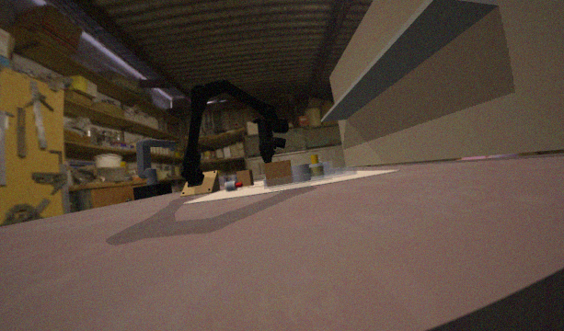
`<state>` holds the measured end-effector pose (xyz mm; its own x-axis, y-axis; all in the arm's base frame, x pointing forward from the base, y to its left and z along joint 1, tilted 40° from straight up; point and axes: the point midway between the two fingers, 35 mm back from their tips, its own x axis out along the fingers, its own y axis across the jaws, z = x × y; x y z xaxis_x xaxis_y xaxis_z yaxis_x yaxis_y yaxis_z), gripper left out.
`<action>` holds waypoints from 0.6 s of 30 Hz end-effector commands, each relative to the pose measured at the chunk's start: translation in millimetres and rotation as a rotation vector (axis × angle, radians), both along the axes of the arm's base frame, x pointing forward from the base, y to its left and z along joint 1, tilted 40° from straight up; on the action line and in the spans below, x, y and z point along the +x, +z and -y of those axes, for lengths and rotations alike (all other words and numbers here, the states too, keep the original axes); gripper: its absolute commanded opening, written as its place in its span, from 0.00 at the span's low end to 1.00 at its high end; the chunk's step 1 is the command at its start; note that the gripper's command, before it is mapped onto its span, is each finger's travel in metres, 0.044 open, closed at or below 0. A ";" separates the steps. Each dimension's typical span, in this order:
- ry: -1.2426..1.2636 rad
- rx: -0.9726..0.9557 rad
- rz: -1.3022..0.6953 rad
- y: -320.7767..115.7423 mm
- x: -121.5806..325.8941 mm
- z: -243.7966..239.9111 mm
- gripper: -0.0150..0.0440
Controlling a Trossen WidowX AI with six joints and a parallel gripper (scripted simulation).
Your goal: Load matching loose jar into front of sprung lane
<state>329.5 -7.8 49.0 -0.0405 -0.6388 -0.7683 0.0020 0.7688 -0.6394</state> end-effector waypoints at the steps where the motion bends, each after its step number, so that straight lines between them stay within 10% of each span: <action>1: 0.008 -0.004 0.029 3.9 7.6 -0.9 0.25; 18: 0.008 -0.004 0.029 2.5 7.6 0.3 0.25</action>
